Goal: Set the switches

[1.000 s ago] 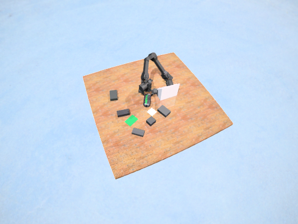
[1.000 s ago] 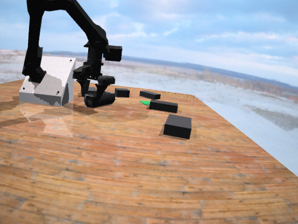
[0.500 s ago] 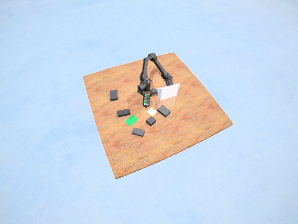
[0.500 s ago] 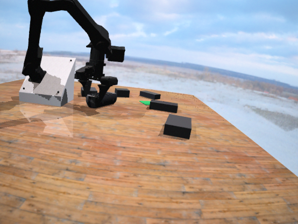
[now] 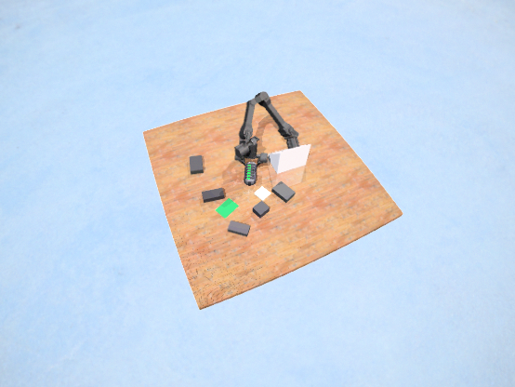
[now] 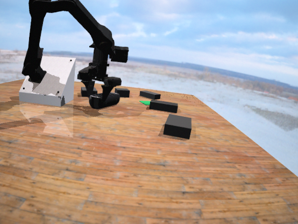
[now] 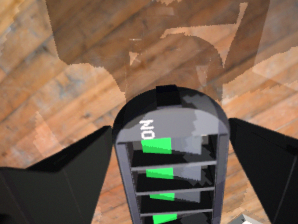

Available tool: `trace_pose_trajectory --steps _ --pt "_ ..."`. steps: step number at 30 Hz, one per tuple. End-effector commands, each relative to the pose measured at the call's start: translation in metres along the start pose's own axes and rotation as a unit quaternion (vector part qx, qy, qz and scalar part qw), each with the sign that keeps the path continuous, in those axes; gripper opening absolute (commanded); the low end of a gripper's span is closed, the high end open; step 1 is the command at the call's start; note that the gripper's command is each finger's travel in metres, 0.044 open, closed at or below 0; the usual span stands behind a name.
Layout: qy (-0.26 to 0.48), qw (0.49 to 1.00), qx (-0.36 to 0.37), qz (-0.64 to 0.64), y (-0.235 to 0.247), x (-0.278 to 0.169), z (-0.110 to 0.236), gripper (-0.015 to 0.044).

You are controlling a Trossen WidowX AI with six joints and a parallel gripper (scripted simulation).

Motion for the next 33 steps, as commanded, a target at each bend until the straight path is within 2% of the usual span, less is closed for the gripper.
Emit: trace_pose_trajectory --steps 1,12,24,26,28,29,33 --pt "-0.001 1.000 0.005 -0.008 0.009 -0.001 0.000 0.0000" --pt "0.000 1.000 0.006 -0.009 0.020 -0.004 0.000 0.0000" --pt "0.000 1.000 0.001 -0.001 0.012 -0.003 0.000 0.0315" --pt "0.000 1.000 0.001 -0.003 0.012 -0.004 0.011 0.0368" --pt "0.001 1.000 0.004 -0.007 0.012 -0.004 0.039 0.0420" --pt "0.000 1.000 0.004 -0.008 0.011 -0.003 0.047 0.0440" --pt "0.000 1.000 0.005 -0.008 0.011 -0.003 0.050 0.0440"
Point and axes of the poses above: the point midway between the two fingers, 35 mm back from their tips, its own z axis back along the fingers, its own y axis across the jaws, x = y × z, the point moved 3 cm from there along z, back along the fingers, and after that the axes turned 7 degrees about -z, right-handed, at the moved point
